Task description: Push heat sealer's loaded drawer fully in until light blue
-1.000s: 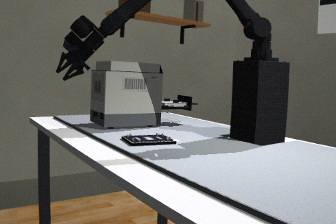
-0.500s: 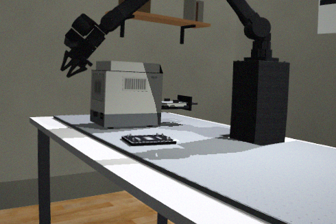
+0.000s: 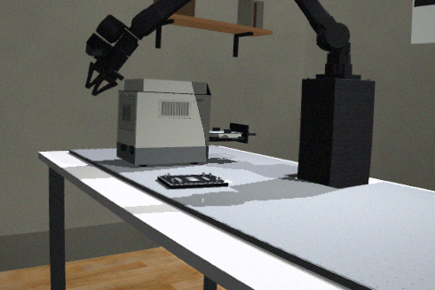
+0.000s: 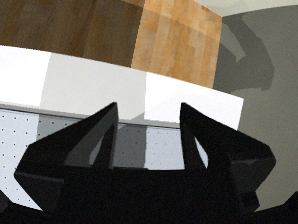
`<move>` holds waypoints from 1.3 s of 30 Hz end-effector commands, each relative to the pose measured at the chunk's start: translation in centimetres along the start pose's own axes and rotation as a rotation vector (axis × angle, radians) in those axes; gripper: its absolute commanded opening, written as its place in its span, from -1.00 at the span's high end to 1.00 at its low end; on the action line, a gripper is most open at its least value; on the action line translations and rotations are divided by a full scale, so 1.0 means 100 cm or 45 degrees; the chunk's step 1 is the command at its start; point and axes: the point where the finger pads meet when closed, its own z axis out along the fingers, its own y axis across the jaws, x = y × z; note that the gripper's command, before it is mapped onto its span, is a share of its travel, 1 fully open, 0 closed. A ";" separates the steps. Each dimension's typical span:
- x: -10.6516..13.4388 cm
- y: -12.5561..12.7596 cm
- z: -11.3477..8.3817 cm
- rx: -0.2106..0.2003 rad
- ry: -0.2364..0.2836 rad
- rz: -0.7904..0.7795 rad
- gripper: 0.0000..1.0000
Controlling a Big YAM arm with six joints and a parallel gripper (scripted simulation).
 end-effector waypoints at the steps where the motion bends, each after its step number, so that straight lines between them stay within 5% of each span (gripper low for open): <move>1: -0.002 -0.048 -0.029 0.073 -0.035 0.012 0.10; 8: -0.006 -0.075 -0.041 0.105 0.006 0.187 0.10; 11: 0.007 -0.085 -0.045 0.105 0.013 0.207 0.10; 15: 0.040 -0.066 -0.043 0.049 0.059 0.200 0.10; 21: 0.047 -0.079 -0.049 0.064 0.048 0.179 0.10; 22: 0.035 -0.104 -0.057 0.110 0.037 0.244 0.10; 27: 0.051 -0.114 -0.065 0.109 0.094 0.376 0.10; 32: 0.085 -0.095 -0.065 0.049 0.137 0.368 0.10; 38: 0.092 -0.108 -0.072 0.064 0.125 0.349 0.10; 39: 0.082 -0.132 -0.080 0.112 0.114 0.412 0.10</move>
